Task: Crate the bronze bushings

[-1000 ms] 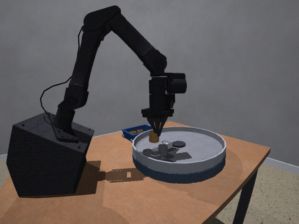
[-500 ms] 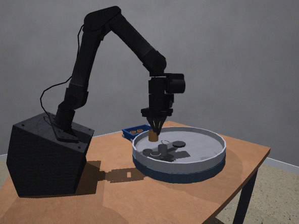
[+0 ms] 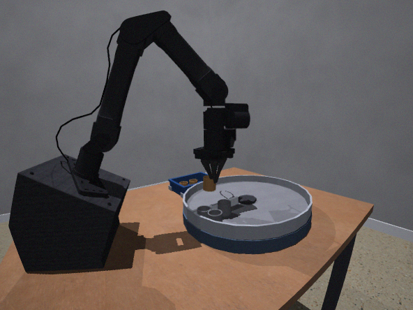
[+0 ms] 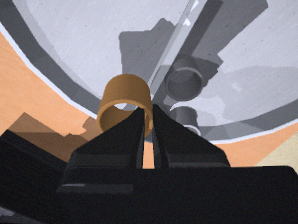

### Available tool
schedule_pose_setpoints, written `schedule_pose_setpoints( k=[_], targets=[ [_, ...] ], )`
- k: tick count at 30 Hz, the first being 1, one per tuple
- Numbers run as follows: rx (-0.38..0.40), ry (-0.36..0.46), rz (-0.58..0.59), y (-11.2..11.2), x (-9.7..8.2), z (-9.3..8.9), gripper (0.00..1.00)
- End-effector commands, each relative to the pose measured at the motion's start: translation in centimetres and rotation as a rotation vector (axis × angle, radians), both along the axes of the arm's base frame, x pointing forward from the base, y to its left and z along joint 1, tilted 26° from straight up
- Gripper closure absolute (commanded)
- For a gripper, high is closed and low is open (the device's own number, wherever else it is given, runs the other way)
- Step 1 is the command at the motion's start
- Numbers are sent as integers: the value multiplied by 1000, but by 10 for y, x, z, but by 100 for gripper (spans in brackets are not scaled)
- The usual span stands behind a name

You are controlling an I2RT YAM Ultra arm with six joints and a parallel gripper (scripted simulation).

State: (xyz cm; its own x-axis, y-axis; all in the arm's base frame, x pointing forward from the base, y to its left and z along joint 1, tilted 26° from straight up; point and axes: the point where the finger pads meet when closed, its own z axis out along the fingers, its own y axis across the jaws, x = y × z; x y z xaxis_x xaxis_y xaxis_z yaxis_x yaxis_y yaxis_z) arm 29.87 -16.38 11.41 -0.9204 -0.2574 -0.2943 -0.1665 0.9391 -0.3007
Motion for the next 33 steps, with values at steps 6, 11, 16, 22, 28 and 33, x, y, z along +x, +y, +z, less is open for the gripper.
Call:
schedule_pose_setpoints(
  k=[6,11,16,22,28,33],
  targets=[
    [-9,-24,-30,19,26,13,100],
    [-10,-25,-30,44,46,15,100],
    [-10,-26,-29,75,70,17,100],
    [-11,-27,-29,105,94,18,100],
    [-11,-28,-29,146,127,21,100],
    [-11,-29,-28,176,150,23,100]
  ],
)
